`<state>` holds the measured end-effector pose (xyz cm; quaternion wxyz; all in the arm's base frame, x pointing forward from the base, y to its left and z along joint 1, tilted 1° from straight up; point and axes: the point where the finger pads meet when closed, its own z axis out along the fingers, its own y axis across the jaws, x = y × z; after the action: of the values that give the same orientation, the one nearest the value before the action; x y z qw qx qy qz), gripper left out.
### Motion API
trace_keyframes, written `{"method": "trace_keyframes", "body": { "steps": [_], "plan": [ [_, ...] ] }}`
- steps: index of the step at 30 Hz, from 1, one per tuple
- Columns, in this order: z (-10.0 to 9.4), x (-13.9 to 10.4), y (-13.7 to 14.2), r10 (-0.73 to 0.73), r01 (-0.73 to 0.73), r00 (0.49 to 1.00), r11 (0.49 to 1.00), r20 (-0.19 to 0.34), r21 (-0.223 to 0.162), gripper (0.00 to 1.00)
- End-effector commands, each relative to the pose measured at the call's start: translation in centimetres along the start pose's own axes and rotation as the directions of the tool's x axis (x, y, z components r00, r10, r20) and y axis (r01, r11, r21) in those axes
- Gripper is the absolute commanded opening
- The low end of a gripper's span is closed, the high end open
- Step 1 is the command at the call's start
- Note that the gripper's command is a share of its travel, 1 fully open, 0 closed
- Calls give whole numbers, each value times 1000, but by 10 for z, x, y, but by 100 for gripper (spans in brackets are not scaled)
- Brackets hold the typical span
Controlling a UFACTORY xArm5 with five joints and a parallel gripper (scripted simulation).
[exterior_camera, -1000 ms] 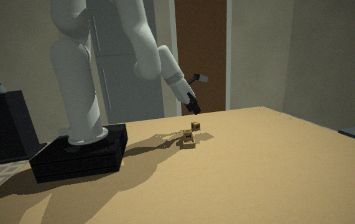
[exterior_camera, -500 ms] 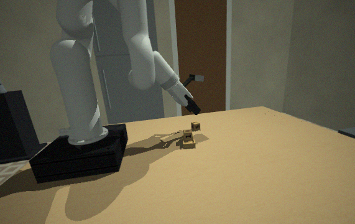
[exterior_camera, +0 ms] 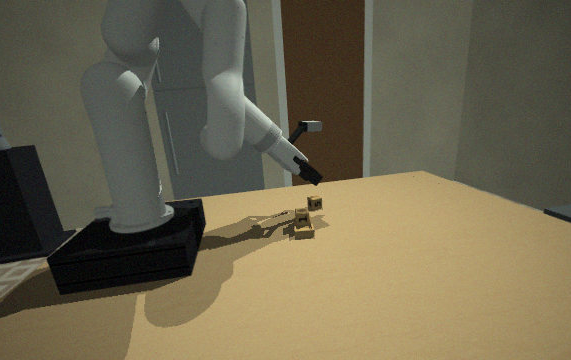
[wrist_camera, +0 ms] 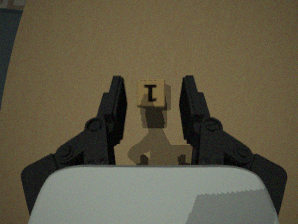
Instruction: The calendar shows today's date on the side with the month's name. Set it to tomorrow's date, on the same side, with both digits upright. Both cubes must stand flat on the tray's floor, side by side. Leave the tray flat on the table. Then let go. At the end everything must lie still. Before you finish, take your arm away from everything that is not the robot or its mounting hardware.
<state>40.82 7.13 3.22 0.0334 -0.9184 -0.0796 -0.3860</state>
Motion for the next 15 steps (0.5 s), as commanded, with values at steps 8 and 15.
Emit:
{"method": "trace_keyframes", "body": {
  "steps": [8,15],
  "plan": [
    [0,-1,0,0,0,996,1000,-88,0,49],
    [0,-3,0,0,0,984,1000,-178,0,49]
  ]
}}
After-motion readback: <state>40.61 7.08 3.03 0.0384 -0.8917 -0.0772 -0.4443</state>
